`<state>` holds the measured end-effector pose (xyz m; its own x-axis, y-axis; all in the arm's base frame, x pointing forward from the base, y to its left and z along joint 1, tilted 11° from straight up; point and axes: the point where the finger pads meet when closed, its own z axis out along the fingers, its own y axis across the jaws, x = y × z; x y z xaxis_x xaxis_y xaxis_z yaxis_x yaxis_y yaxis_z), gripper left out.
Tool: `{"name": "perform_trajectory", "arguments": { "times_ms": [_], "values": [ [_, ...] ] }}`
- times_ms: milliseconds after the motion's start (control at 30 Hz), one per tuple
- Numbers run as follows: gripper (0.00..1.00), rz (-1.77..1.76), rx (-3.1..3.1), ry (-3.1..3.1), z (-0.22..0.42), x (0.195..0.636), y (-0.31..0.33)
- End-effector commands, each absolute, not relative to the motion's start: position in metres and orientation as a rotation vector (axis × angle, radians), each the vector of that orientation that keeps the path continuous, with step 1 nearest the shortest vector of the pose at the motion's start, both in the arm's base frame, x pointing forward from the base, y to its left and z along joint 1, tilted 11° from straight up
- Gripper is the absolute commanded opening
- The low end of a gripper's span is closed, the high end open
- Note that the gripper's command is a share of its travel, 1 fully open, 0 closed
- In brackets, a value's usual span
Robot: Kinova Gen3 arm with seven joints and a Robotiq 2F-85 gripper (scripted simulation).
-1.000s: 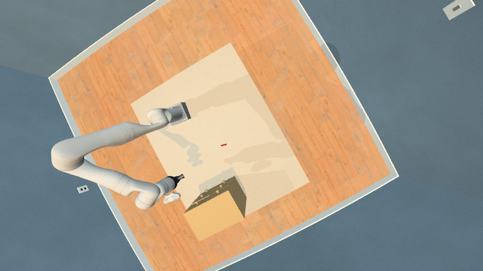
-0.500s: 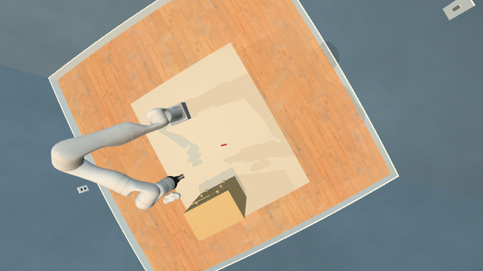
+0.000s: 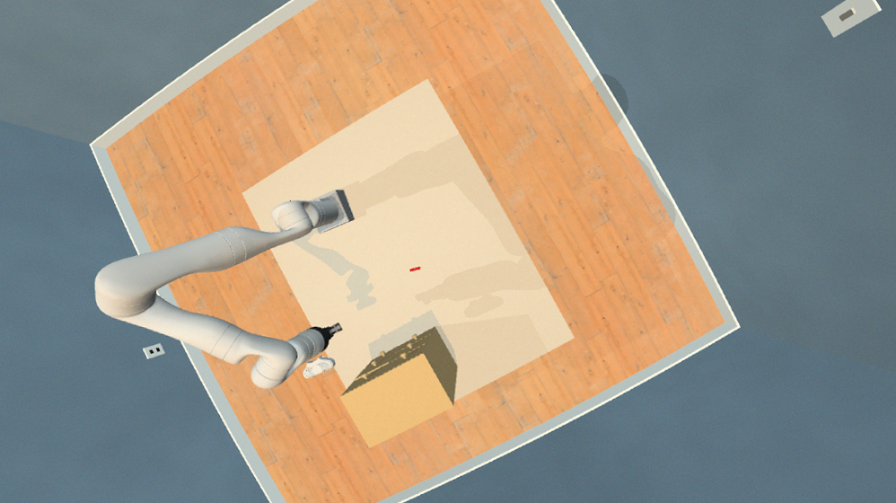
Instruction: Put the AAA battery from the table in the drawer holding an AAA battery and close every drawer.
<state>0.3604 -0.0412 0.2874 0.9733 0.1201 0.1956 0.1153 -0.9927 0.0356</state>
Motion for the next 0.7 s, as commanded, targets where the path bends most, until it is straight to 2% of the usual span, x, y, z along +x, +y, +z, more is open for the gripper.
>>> {"name": "perform_trajectory", "arguments": {
  "times_ms": [0, 233, 667],
  "values": [
    [0.00, 0.301, 3.103, 0.185, 0.288, 0.359, -0.040],
    [0.00, 0.302, 3.103, 0.185, 0.288, 0.360, -0.028],
    [0.00, 0.304, 3.102, 0.185, 0.287, 0.361, 0.058]
  ]
}}
